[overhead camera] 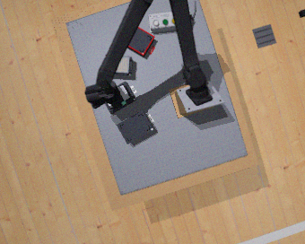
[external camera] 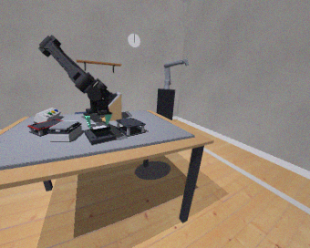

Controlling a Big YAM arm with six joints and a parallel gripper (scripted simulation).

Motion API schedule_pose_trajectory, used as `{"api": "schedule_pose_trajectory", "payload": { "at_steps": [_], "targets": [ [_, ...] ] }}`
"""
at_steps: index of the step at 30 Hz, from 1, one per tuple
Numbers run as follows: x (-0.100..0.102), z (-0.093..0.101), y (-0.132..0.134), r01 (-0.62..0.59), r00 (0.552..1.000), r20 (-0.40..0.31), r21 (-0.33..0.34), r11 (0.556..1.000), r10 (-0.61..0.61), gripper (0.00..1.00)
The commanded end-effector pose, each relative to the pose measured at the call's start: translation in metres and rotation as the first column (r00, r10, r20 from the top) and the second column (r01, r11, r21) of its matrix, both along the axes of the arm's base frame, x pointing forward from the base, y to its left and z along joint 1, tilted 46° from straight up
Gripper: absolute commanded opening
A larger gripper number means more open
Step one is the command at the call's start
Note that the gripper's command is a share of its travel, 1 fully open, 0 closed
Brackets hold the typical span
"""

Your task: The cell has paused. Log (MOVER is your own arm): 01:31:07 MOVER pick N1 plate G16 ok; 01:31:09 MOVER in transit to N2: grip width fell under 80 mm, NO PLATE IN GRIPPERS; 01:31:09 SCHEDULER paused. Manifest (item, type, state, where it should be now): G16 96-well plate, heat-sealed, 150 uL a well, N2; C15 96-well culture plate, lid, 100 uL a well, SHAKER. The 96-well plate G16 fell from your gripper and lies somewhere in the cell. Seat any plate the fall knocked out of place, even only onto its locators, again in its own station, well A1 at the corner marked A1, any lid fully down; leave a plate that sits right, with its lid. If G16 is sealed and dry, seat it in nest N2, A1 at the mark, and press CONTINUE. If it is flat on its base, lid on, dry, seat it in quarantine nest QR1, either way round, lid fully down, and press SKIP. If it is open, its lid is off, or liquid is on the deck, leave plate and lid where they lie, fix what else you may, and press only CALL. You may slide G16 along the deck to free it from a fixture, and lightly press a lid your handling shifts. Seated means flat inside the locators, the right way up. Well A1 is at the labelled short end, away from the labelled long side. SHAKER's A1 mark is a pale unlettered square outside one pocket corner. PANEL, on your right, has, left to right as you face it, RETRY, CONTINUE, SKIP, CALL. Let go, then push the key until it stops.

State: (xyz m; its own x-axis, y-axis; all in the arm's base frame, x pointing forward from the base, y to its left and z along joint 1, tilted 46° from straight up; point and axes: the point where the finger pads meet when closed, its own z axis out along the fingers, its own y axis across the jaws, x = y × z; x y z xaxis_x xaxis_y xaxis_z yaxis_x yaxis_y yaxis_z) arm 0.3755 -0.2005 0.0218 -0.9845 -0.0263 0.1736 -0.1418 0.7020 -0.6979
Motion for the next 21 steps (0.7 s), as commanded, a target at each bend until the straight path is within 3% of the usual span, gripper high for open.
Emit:
{"api": "schedule_pose_trajectory", "payload": {
  "at_steps": [1,21],
  "targets": [
    [-0.005,-0.006,-0.005,0.001,1.000,-0.012,0.001,1.000,-0.001,0.00],
    [-0.006,-0.015,-0.017,0.001,1.000,-0.005,0.001,1.000,-0.001,0.00]
  ]
}}
